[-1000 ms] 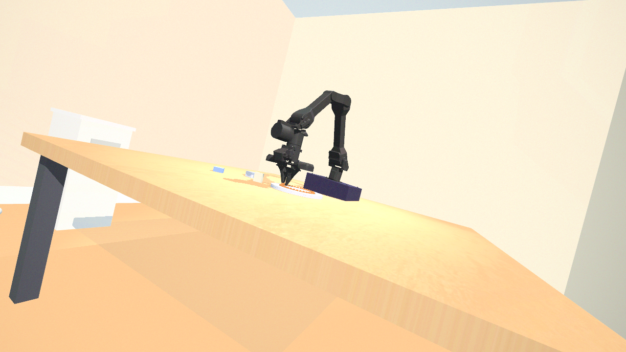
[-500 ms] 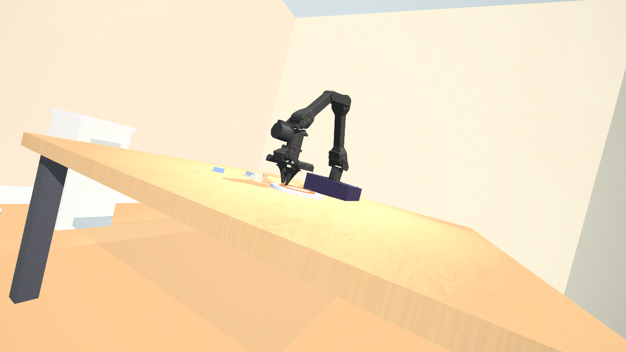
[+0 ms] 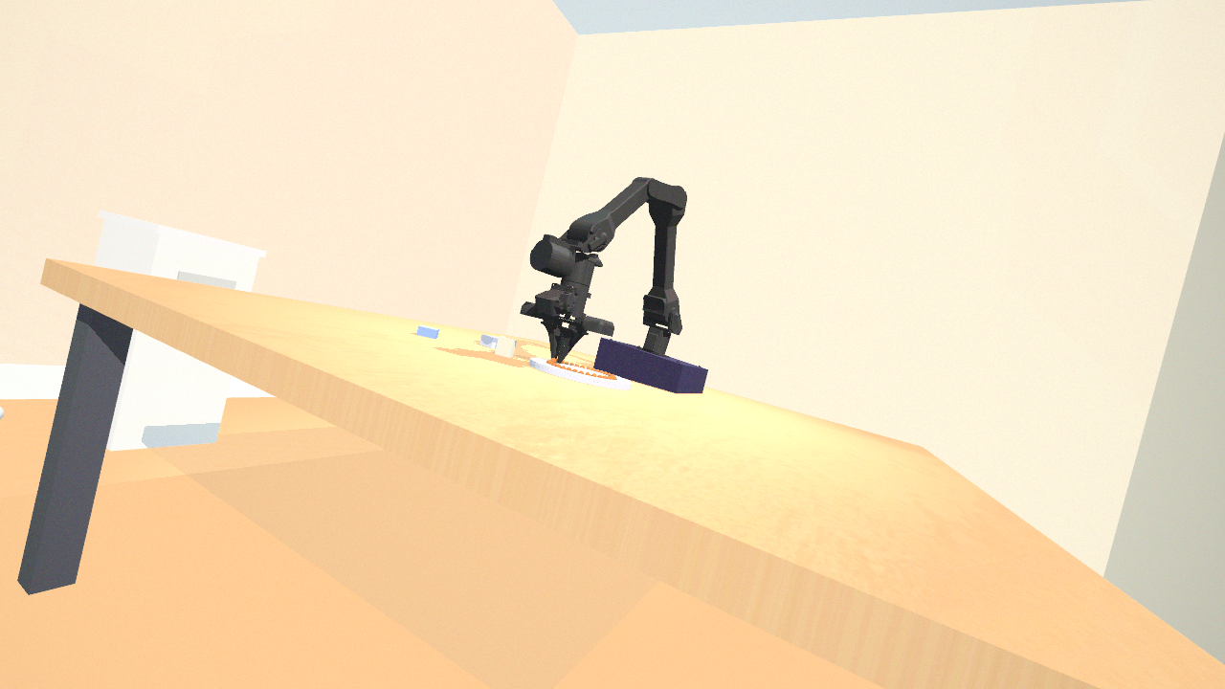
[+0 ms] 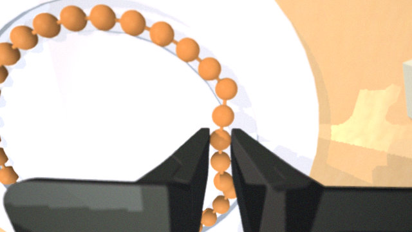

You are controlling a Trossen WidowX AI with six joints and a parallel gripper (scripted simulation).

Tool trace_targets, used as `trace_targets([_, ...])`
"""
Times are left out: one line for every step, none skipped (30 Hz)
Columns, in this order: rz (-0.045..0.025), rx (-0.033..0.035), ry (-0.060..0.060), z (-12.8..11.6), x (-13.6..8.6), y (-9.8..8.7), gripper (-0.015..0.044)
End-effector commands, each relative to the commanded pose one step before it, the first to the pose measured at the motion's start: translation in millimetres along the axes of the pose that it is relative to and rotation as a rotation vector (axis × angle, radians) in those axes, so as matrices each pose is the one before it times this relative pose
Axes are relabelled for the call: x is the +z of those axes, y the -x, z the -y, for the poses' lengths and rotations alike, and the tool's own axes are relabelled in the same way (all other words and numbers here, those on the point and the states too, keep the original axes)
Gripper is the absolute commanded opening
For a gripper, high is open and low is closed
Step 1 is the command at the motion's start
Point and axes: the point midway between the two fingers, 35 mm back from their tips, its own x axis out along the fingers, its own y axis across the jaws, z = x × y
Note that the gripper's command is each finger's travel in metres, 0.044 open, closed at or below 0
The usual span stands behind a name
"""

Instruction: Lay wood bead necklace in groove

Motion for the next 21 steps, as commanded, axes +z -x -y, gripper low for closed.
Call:
trace_targets([0.00053, -0.00013, 0.0, 0.07, 0.33, 0.39, 0.0])
trace_targets([0.0, 0.0, 0.0, 0.0, 0.0, 0.0, 0.0])
trace_targets([0.0, 0.0, 0.0, 0.0, 0.0, 0.0, 0.0])
trace_targets([0.0, 0.0, 0.0, 0.0, 0.0, 0.0, 0.0])
trace_targets([0.0, 0.0, 0.0, 0.0, 0.0, 0.0, 0.0])
trace_targets([0.0, 0.0, 0.0, 0.0, 0.0, 0.0, 0.0])
trace_targets([0.0, 0.0, 0.0, 0.0, 0.0, 0.0, 0.0])
trace_targets([0.0, 0.0, 0.0, 0.0, 0.0, 0.0, 0.0])
trace_targets([0.0, 0.0, 0.0, 0.0, 0.0, 0.0, 0.0])
trace_targets([0.0, 0.0, 0.0, 0.0, 0.0, 0.0, 0.0])
trace_targets([0.0, 0.0, 0.0, 0.0, 0.0, 0.0, 0.0])
trace_targets([0.0, 0.0, 0.0, 0.0, 0.0, 0.0, 0.0])
trace_targets([0.0, 0.0, 0.0, 0.0, 0.0, 0.0, 0.0])
trace_targets([-0.00007, -0.00013, -0.0001, 0.01, -0.07, 0.45, 0.0])
trace_targets([-0.00021, -0.00038, -0.0004, 0.01, -0.21, 1.35, 0.0])
trace_targets([-0.00031, -0.00057, -0.0007, 0.02, -0.33, 2.02, 0.0])
trace_targets([-0.00021, -0.00038, -0.0004, 0.01, -0.23, 1.35, 0.0])
trace_targets([-0.00007, -0.00013, -0.0001, 0.0, -0.08, 0.45, 0.0])
trace_targets([0.0, 0.0, 0.0, 0.0, 0.0, 0.0, 0.0])
trace_targets([0.0, 0.0, 0.0, 0.0, 0.0, 0.0, 0.0])
trace_targets([0.0, 0.0, 0.0, 0.0, 0.0, 0.0, 0.0])
